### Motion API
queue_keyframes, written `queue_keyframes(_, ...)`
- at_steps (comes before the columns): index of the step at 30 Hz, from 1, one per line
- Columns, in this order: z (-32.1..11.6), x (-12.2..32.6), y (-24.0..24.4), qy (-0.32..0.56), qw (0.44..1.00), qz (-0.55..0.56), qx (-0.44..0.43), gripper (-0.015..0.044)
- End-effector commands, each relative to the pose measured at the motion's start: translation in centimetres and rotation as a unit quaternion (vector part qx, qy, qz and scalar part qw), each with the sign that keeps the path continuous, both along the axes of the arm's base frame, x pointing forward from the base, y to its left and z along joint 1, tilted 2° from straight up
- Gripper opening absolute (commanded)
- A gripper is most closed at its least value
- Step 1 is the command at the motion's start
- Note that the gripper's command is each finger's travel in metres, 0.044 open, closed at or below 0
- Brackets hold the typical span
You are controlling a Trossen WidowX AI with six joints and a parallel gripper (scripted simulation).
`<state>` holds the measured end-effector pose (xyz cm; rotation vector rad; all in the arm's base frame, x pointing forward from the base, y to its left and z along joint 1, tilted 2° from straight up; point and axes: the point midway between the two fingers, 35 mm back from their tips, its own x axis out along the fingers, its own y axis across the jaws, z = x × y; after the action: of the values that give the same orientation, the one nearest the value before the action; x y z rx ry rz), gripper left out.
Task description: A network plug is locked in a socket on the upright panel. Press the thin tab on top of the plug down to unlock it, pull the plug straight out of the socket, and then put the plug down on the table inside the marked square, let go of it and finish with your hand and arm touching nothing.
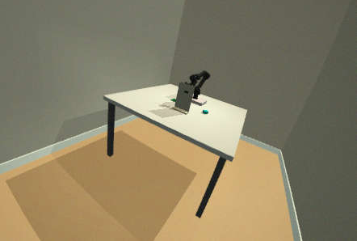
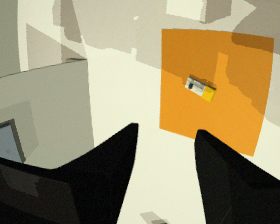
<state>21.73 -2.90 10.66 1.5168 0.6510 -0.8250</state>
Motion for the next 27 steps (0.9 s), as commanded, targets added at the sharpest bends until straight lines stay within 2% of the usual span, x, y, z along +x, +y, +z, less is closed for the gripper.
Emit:
queue_keyframes(1,1.0,0.0,0.0,-0.007,1.0,0.003,-0.001,0.0156)
queue_keyframes(10,1.3,-0.3,0.0,0.0,1.0,0.0,0.0,0.0156)
queue_keyframes(27,6.4,0.0,-0.1,-0.003,1.0,0.001,-0.001,0.0156)
